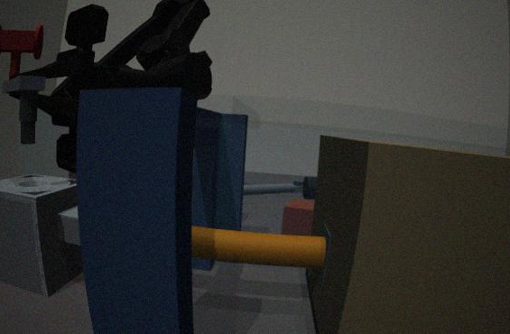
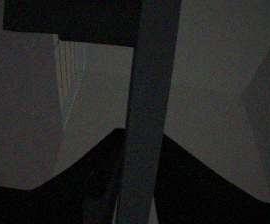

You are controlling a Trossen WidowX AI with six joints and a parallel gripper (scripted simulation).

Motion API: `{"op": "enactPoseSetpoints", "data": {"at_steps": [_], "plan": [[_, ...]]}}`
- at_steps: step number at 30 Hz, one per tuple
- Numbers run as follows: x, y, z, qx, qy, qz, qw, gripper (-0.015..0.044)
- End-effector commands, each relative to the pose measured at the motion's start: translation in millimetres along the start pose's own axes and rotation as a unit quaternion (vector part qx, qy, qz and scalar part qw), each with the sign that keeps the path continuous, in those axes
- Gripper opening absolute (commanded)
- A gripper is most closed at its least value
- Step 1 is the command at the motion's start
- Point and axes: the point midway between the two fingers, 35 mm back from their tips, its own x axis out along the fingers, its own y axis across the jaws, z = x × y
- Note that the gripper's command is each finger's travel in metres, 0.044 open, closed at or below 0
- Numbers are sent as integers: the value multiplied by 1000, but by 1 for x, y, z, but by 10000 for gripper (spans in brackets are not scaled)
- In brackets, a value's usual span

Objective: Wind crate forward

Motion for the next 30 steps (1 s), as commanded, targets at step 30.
{"op": "enactPoseSetpoints", "data": {"at_steps": [30], "plan": [[-8,37,-23,20,-2,-14,1000,0]]}}
